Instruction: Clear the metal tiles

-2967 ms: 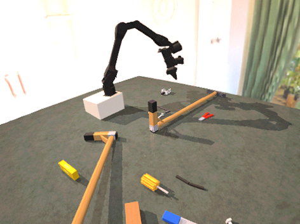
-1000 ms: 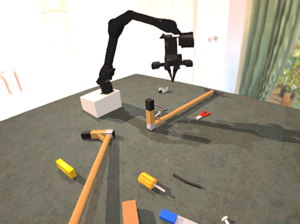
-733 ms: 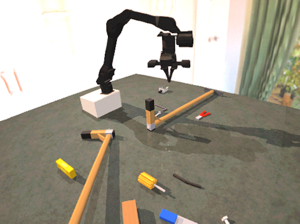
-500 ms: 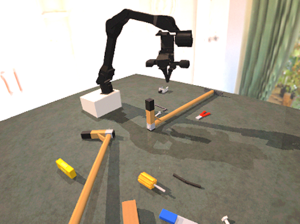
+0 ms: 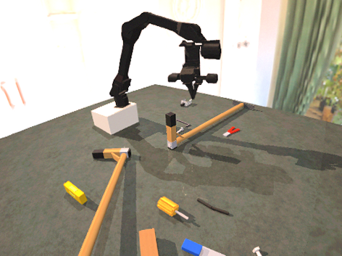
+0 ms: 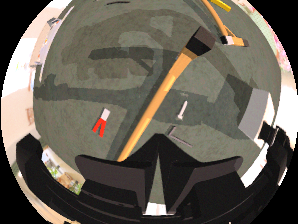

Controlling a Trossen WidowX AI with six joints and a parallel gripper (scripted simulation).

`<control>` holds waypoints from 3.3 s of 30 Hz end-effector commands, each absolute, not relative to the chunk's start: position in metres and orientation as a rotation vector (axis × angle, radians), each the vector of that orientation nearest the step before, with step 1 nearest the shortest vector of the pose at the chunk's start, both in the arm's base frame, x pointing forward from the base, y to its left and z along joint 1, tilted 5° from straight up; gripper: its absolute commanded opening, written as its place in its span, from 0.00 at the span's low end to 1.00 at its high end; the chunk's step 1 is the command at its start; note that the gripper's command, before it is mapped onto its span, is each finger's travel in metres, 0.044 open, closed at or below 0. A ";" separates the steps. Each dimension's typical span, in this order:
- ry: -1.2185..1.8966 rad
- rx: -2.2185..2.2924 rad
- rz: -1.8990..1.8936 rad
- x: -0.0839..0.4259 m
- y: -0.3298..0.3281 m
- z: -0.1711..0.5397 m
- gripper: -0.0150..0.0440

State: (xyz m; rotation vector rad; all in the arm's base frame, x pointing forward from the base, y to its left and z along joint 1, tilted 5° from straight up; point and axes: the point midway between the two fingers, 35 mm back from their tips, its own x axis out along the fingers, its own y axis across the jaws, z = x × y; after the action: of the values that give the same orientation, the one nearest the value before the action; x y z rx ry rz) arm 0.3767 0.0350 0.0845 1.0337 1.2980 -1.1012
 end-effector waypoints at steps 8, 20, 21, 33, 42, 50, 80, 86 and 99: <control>1.309 1.036 -1.113 0.378 0.035 0.050 0.25; 1.309 1.036 -1.113 0.379 0.035 0.018 0.25; 1.309 1.036 -1.113 0.378 0.035 0.016 0.25; 1.310 1.035 -1.113 0.375 0.034 -0.016 0.25; 1.310 1.035 -1.113 0.371 0.033 -0.039 0.25; 1.310 1.035 -1.114 0.365 0.032 -0.060 0.25; 1.311 1.035 -1.114 0.361 0.031 -0.071 0.25; 1.311 1.035 -1.114 0.361 0.031 -0.071 0.25; 1.311 1.034 -1.114 0.355 0.030 -0.070 0.25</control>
State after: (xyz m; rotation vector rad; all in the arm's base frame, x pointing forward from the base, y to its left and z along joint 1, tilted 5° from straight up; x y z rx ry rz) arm 0.3670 0.0315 -0.0566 1.0480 1.2831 -1.0946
